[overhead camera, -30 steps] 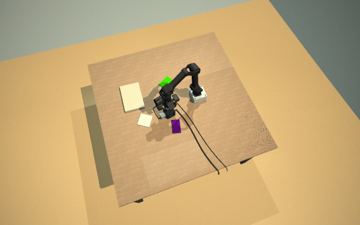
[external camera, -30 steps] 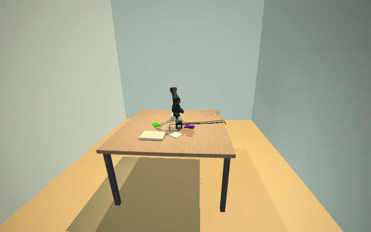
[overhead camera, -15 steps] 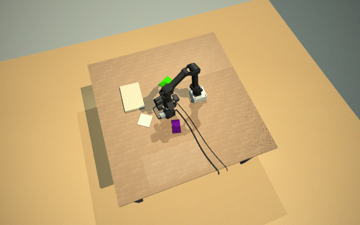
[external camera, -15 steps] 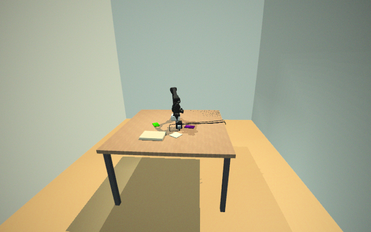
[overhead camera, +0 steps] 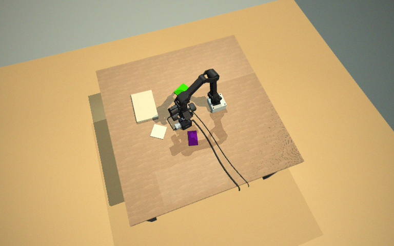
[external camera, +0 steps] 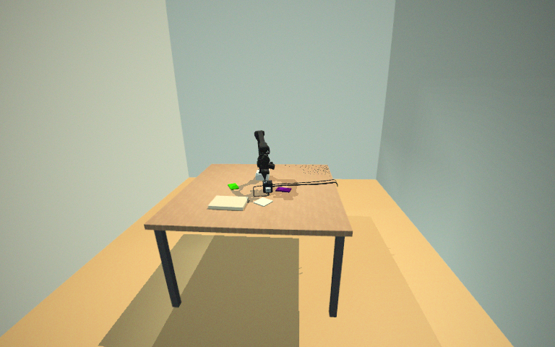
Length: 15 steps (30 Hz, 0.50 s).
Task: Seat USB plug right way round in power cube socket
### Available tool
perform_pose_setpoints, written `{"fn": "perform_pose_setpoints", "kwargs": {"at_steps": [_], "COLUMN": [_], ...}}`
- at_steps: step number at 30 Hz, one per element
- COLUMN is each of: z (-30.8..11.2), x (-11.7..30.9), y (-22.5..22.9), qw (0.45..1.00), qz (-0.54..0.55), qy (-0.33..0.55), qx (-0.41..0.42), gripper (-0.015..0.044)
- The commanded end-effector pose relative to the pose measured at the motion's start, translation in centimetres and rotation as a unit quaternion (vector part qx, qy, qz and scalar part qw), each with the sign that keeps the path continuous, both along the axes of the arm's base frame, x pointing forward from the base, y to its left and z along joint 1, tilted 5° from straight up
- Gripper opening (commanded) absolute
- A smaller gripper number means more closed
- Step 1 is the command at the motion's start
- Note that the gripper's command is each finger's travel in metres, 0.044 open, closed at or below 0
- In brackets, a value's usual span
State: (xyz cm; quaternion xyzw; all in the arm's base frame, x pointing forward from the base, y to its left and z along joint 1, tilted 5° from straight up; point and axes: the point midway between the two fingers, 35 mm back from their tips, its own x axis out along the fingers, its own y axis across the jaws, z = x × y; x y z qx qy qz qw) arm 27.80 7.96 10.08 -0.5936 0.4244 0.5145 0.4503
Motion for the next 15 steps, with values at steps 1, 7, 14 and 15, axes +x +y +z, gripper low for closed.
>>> {"fn": "perform_pose_setpoints", "kwargs": {"at_steps": [1, 7, 14, 15], "z": [-0.14, 0.0, 0.0, 0.0], "x": [0.04, 0.0, 0.0, 0.0], "y": [-0.04, 0.0, 0.0, 0.0], "qw": [1.0, 1.0, 1.0, 1.0], "qz": [0.002, 0.0, 0.0, 0.0], "qy": [0.001, 0.0, 0.0, 0.0], "qx": [-0.002, 0.0, 0.0, 0.0], "gripper": [0.0, 0.0095, 0.0095, 0.0095]}}
